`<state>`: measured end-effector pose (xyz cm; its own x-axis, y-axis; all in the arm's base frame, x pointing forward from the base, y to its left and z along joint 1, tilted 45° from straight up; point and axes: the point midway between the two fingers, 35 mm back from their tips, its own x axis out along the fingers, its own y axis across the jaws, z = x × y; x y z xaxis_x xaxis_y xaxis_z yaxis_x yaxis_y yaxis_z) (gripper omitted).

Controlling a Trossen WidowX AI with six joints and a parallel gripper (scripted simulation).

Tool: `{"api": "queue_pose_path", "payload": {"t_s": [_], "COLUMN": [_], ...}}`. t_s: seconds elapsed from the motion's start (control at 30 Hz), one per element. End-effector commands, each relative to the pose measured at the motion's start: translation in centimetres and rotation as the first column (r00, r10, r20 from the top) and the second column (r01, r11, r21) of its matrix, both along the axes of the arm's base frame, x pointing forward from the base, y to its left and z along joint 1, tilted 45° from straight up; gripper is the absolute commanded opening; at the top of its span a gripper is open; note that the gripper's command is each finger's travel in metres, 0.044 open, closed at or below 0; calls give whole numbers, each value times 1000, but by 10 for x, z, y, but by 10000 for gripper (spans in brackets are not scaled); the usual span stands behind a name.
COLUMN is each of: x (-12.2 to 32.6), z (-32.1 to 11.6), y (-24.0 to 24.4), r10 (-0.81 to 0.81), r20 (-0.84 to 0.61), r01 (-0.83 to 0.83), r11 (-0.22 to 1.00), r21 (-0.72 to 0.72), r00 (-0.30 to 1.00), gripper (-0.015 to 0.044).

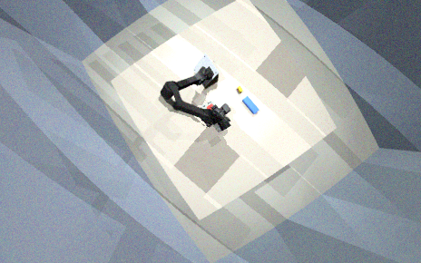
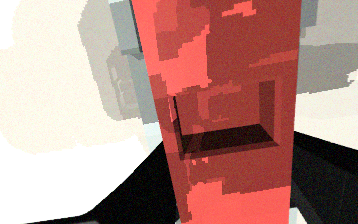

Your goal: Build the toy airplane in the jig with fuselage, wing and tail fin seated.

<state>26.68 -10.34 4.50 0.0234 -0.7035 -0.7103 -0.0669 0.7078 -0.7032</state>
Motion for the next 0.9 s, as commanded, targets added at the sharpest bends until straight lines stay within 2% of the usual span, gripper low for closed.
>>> {"api": "queue_pose_path", "payload": {"t_s": [0.0,0.1,0.27,0.77,0.87], "x": [0,0,0,0,0], "z": [0,0,0,0,0], "y": [0,0,0,0,0], "r10": [0,0,0,0,0], "r20": [1,1,1,1,1], "r01": [0,0,0,0,0], "r11": [1000,1000,1000,1000,1000], "r21": [0,0,0,0,0], "r00": [1000,1000,1000,1000,1000], "gripper": [184,164,33,426,440]}}
